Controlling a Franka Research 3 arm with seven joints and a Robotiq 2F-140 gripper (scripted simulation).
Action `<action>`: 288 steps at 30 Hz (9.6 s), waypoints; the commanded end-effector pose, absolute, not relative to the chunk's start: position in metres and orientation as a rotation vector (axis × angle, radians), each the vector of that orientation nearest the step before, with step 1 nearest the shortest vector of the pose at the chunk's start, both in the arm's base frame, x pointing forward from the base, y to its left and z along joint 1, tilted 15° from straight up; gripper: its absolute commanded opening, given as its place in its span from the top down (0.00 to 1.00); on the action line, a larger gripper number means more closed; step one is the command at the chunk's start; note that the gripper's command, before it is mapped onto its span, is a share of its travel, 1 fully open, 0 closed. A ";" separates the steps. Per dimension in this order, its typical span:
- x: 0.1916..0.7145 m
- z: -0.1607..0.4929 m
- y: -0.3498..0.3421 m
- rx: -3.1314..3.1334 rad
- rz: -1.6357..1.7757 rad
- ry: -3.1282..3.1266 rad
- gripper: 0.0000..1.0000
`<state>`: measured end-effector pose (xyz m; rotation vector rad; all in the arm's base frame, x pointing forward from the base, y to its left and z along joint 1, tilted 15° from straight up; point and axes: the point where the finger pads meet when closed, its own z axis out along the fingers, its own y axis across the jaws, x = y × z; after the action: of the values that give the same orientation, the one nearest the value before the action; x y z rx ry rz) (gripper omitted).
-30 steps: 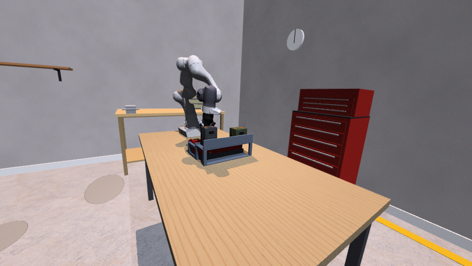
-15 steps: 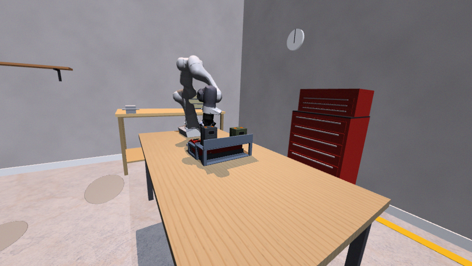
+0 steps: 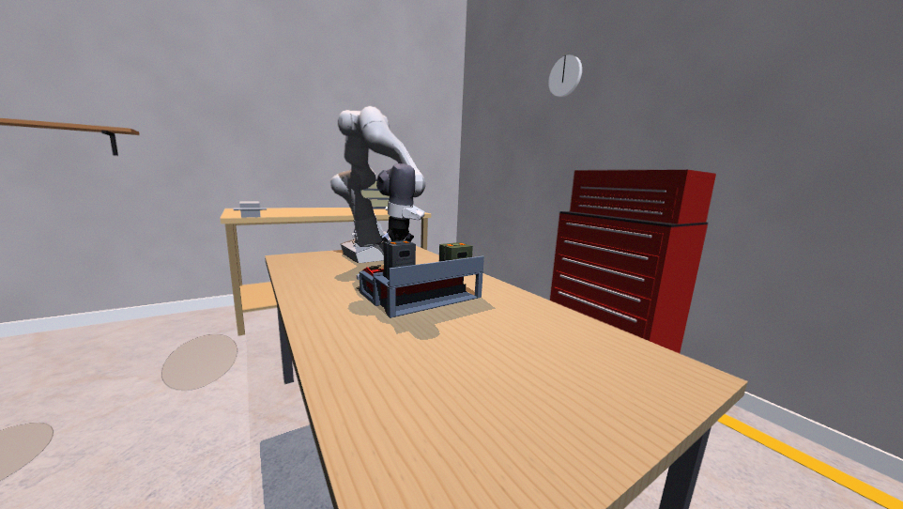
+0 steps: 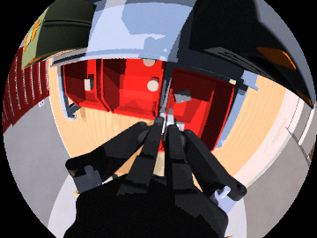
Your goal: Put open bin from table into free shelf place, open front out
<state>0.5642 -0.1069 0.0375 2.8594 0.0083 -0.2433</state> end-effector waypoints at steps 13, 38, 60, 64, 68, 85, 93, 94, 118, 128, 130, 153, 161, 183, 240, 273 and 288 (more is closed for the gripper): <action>0.568 0.038 -0.106 2.862 -0.230 0.014 1.00; 0.568 0.038 -0.106 2.862 -0.230 0.014 1.00; 0.569 0.038 -0.106 2.862 -0.229 0.014 1.00; 0.570 0.038 -0.106 2.863 -0.228 0.014 1.00; 0.570 0.039 -0.106 2.863 -0.227 0.015 1.00; 0.571 0.039 -0.106 2.863 -0.226 0.015 1.00; 0.571 0.039 -0.106 2.863 -0.226 0.015 1.00; 0.571 0.039 -0.106 2.863 -0.226 0.015 1.00; 0.571 0.039 -0.106 2.863 -0.225 0.015 1.00; 0.570 0.038 -0.106 2.864 -0.209 0.017 1.00; 0.570 0.038 -0.106 2.864 -0.203 0.018 1.00; 0.569 0.038 -0.107 2.866 -0.180 0.021 1.00; 0.569 0.038 -0.107 2.866 -0.180 0.021 1.00; 0.569 0.038 -0.107 2.866 -0.180 0.021 1.00; 0.568 0.038 -0.107 2.864 -0.179 0.021 1.00; 0.568 0.038 -0.107 2.864 -0.179 0.021 0.94; 0.568 0.038 -0.107 2.864 -0.179 0.021 0.94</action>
<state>0.5672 -0.1068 0.0370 2.8647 0.0235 -0.1844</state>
